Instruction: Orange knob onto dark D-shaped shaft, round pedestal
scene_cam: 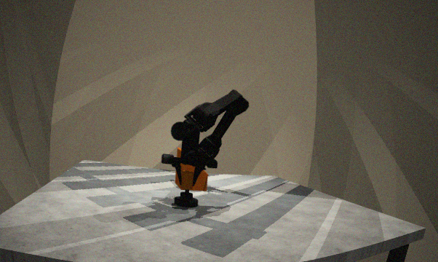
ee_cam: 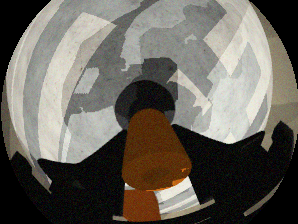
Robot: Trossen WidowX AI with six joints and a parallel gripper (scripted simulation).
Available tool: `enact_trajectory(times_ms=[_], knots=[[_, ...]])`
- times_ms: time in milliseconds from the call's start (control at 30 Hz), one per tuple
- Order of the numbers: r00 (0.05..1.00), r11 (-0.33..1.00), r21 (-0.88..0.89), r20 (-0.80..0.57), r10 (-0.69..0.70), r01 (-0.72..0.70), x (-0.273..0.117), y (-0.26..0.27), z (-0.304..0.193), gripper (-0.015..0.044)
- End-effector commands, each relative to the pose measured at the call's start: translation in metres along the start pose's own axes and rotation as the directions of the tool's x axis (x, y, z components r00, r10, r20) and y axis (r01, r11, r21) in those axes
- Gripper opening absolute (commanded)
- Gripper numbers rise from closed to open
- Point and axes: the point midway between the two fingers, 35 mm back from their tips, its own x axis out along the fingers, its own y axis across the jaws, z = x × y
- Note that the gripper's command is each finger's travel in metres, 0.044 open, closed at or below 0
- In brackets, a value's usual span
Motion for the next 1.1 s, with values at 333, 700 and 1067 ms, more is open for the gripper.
enact_trajectory(times_ms=[333, 700, 1067], knots=[[1.0, 1.0, -0.007, 0.003, 0.002, -0.002, -0.0029, 0.0037, 0.0007, 0.0], [1.0, 1.0, -0.007, 0.003, 0.002, -0.002, -0.0014, 0.0011, 0.0034, 0.0], [1.0, 1.0, -0.007, 0.003, 0.002, -0.002, 0.0004, 0.0, 0.0014, 0.0]])
